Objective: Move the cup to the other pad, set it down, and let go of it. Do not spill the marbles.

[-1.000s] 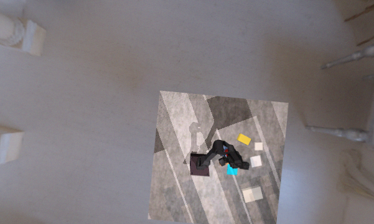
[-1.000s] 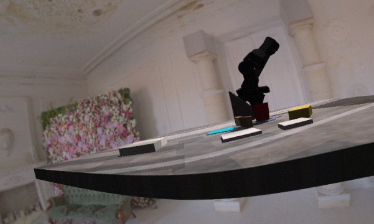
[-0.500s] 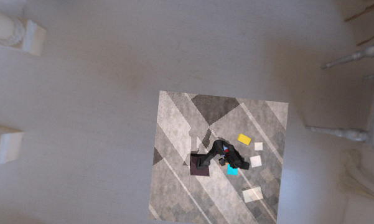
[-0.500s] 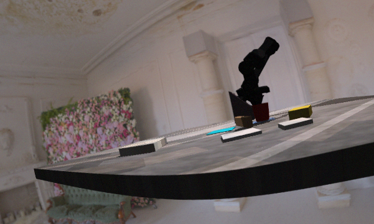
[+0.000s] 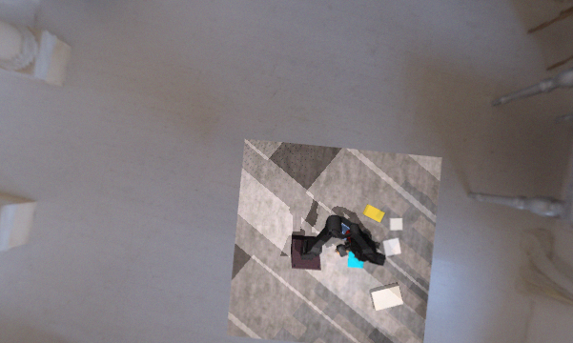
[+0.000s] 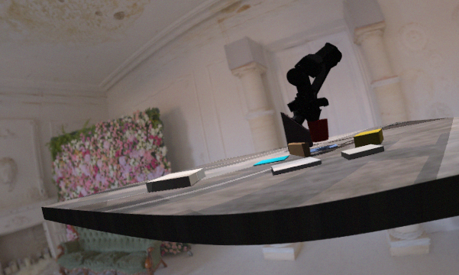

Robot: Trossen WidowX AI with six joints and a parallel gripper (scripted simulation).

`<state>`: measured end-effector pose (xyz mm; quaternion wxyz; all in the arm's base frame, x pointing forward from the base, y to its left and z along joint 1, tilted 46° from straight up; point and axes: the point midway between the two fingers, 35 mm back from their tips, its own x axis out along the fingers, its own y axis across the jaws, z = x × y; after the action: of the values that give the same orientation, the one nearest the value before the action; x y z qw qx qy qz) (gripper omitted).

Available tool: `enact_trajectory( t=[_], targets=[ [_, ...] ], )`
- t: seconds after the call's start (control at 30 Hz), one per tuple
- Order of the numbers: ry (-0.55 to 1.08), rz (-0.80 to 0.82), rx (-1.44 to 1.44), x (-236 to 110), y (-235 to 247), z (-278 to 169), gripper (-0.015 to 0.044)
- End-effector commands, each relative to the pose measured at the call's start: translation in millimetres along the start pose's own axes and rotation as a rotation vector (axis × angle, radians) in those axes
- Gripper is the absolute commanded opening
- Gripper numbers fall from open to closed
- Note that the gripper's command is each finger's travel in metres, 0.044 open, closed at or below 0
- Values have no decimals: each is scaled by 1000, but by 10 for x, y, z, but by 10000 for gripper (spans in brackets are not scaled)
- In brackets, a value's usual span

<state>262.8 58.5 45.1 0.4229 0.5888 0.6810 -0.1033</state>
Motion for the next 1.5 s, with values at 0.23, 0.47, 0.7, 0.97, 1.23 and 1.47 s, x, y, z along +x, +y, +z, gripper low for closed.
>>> enact_trajectory(
  t=[0.23, 0.47, 0.7, 0.97, 1.23, 1.47],
  targets=[
    [-1, 1, -3, -367, -1, 5, 0],
    [-1, 1, -3, -373, 2, -1, 0],
    [4, 4, 2, -352, 2, -2, 0],
    [4, 4, 2, -352, 2, -2, 0],
    [2, 3, 1, -356, -8, 82, 0],
    [-1, 2, -2, -358, -30, 222, 0]
  ],
)
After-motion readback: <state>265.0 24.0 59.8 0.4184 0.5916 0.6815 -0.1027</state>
